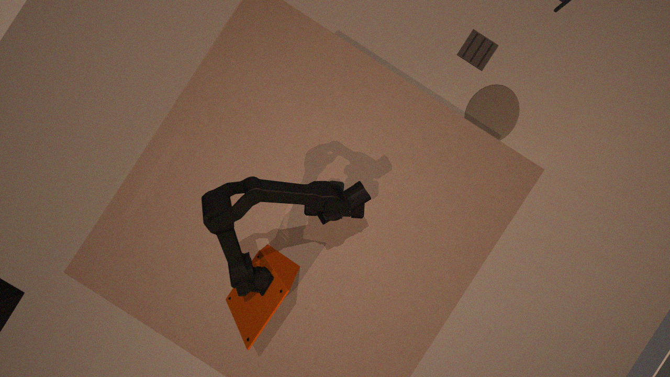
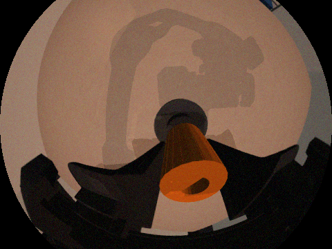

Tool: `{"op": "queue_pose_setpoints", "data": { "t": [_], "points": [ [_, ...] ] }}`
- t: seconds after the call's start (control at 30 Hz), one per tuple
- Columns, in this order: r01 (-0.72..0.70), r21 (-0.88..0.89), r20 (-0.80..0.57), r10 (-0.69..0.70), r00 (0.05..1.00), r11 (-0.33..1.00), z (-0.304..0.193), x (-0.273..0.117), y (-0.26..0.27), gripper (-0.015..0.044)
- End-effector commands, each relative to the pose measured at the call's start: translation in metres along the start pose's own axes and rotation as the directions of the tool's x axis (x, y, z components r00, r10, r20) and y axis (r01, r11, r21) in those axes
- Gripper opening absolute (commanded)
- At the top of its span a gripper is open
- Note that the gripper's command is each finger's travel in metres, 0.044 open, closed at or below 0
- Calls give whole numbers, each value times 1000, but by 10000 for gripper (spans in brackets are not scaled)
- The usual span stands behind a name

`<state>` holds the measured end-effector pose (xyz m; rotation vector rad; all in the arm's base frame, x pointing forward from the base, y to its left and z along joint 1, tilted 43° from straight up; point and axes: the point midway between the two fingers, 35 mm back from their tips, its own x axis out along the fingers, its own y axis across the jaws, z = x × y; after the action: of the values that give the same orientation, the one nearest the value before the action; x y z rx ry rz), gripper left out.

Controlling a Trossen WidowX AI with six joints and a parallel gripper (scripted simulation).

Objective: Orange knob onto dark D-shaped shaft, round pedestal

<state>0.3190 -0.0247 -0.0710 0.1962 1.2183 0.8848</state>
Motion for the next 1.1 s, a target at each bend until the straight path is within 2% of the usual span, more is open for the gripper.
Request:
{"op": "queue_pose_setpoints", "data": {
  "t": [0.0, 1.07],
  "points": [
    [0, -67, -1, 0, 1000, 998, -2, 1, 3, 0],
    [0, -68, -1, 0, 1000, 998, 0, 1, -1, 0]
  ]
}}
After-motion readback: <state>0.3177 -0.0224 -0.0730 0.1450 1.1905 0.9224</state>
